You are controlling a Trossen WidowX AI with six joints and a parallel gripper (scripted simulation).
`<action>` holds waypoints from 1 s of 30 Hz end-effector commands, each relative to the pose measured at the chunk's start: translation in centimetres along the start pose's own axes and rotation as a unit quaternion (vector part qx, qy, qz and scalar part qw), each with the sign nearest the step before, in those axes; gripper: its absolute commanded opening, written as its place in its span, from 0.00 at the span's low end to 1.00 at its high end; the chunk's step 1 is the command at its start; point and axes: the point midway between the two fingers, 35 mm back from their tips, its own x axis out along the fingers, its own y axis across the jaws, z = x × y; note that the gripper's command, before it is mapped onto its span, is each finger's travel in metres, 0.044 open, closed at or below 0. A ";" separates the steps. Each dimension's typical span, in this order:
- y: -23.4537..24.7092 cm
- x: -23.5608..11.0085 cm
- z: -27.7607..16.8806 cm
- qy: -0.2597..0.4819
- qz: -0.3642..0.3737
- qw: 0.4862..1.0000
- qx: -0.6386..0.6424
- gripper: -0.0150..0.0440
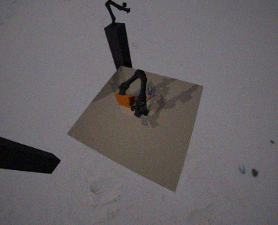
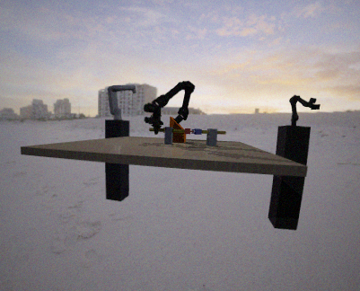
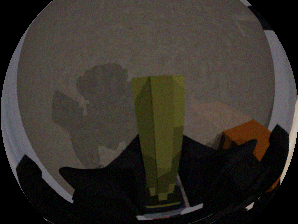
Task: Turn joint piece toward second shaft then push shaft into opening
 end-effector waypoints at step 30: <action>0.0 0.0 -0.4 0.000 0.000 1.000 0.001 0.72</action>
